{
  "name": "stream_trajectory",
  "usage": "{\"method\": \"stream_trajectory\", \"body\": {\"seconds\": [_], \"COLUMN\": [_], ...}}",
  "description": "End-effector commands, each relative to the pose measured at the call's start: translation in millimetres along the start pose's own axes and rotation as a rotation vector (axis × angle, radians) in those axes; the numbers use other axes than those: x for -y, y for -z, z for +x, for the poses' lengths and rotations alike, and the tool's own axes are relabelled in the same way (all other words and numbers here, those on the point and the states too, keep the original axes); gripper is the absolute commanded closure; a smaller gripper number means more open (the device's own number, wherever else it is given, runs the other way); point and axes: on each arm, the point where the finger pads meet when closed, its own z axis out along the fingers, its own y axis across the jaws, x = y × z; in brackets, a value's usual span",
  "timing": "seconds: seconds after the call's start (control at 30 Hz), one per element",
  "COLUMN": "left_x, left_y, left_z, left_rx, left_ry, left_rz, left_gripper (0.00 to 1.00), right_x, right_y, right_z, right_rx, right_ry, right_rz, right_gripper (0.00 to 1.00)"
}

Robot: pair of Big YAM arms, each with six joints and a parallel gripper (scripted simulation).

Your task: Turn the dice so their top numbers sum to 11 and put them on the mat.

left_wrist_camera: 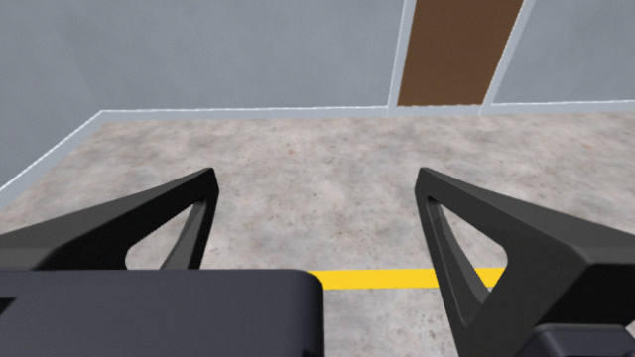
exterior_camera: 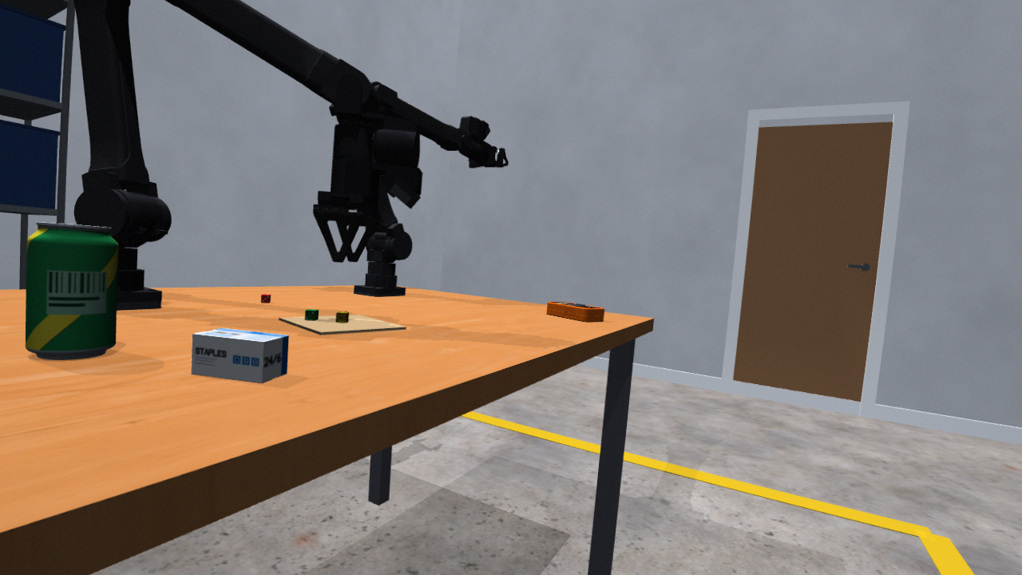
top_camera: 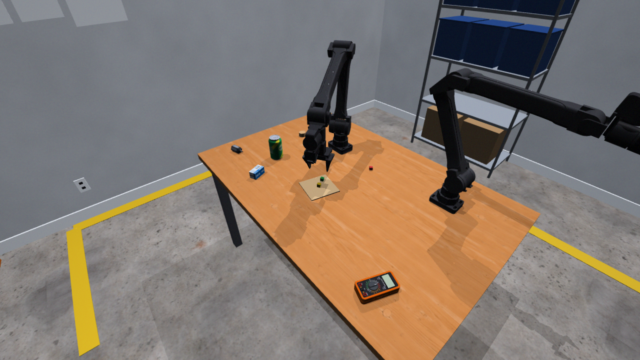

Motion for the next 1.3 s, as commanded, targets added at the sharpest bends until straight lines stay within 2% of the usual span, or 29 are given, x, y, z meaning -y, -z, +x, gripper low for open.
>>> {"method": "stream_trajectory", "body": {"seconds": [0.0, 0.57, 0.8, 0.97, 1.1, 1.27], "left_x": [-7, -7, -7, -7, -7, -7], "left_y": [-7, -7, -7, -7, -7, -7], "left_z": [-37, -37, -37, -37, -37, -37], "left_rx": [0.069, 0.069, 0.069, 0.069, 0.069, 0.069], "left_ry": [0.012, 0.012, 0.012, 0.012, 0.012, 0.012], "left_rz": [-0.013, -0.013, -0.013, -0.013, -0.013, -0.013], "left_gripper": [0.0, 0.0, 0.0, 0.0, 0.0, 0.0], "right_x": [-6, -7, -36, -105, -158, -194], "right_y": [6, 5, 6, 2, -4, -13], "right_z": [-9, -4, 10, 54, 111, 178], "right_rx": [0.022, 0.017, 0.026, 0.022, 0.023, 0.022], "right_ry": [0.02, 0.016, 0.034, 0.112, 0.192, 0.277], "right_rz": [-0.005, -0.005, -0.005, -0.01, -0.01, -0.016], "right_gripper": [0.0, 0.0, 0.0, 0.0, 0.0, 0.0]}}
